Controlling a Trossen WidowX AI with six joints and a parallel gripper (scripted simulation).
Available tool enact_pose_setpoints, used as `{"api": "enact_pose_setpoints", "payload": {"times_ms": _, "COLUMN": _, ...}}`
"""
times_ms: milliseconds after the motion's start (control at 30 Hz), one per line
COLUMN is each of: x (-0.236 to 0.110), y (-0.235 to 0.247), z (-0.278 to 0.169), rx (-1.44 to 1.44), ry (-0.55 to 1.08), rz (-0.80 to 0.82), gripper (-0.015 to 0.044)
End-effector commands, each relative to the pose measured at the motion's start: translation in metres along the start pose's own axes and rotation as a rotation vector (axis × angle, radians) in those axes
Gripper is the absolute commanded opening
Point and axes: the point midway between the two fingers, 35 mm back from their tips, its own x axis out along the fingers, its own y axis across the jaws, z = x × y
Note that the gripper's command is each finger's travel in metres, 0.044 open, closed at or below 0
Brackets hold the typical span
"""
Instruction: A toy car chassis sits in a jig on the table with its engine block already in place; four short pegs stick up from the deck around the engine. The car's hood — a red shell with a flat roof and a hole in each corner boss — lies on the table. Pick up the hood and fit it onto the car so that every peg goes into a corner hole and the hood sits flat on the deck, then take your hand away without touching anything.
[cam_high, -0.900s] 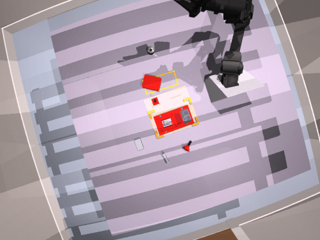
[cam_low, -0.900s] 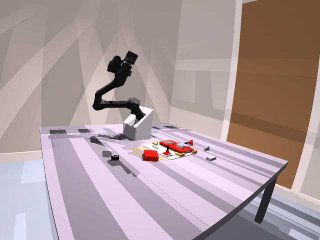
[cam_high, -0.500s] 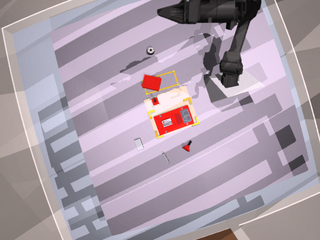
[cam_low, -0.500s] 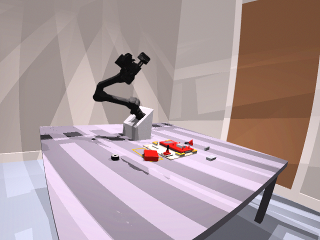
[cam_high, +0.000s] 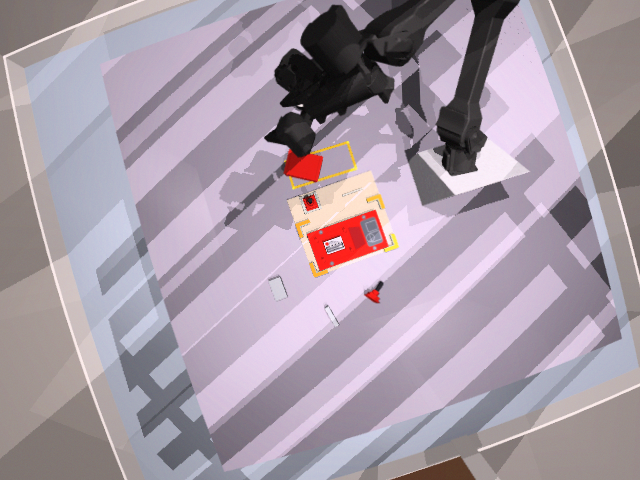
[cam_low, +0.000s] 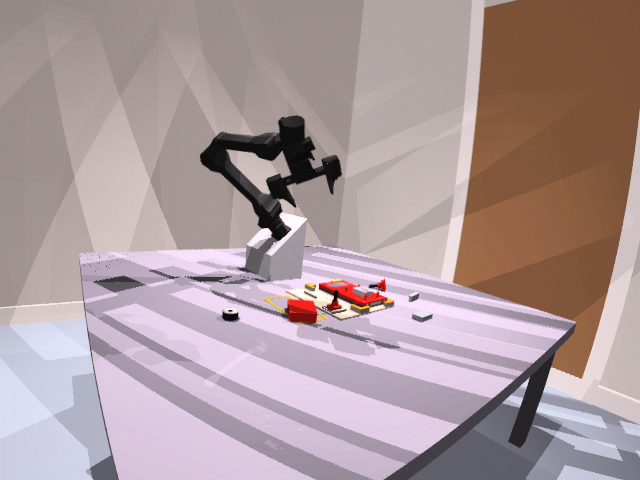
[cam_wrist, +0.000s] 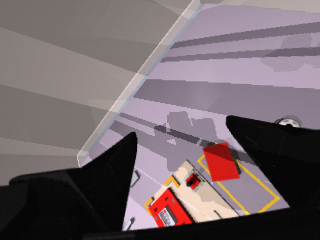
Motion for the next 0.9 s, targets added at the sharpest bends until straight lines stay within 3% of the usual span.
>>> {"api": "enact_pose_setpoints", "payload": {"times_ms": 0, "x": 0.034, "y": -0.011, "z": -0.028, "rx": -0.061, "ry": 0.146, "rz": -0.088, "gripper": 0.044}}
{"api": "enact_pose_setpoints", "payload": {"times_ms": 433, "x": 0.115, "y": -0.081, "z": -0.144, "rx": -0.202, "ry": 0.757, "rz": -0.387, "gripper": 0.044}}
{"api": "enact_pose_setpoints", "payload": {"times_ms": 867, "x": 0.123, "y": -0.086, "z": -0.155, "rx": -0.206, "ry": 0.798, "rz": -0.405, "gripper": 0.044}}
